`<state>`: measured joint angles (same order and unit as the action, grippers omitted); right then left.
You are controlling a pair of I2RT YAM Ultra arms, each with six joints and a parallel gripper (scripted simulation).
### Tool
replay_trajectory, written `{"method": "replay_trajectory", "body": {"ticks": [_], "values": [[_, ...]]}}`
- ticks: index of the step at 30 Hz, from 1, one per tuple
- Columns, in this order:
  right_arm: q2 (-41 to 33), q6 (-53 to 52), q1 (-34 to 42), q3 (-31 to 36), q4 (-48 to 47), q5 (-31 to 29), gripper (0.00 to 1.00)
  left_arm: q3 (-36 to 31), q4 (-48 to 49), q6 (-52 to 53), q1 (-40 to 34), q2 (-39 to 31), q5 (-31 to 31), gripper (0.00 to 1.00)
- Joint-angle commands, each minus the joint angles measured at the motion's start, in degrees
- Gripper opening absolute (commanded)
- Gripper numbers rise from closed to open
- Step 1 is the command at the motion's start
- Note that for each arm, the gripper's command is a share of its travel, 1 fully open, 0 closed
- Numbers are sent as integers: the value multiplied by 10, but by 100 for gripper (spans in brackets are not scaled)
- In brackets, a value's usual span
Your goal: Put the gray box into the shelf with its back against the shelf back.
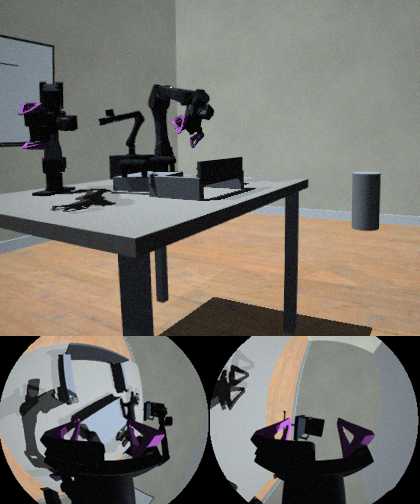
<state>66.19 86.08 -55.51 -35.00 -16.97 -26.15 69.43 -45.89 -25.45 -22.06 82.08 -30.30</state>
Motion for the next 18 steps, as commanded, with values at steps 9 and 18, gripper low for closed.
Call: {"method": "replay_trajectory", "body": {"ticks": [9,18], "values": [[-5,-4,0,-8,-1,0,100,6,-1,2,0,-6,-2,100],[11,-18,16,-27,13,10,100,9,-10,-11,-15,6,7,100]]}}
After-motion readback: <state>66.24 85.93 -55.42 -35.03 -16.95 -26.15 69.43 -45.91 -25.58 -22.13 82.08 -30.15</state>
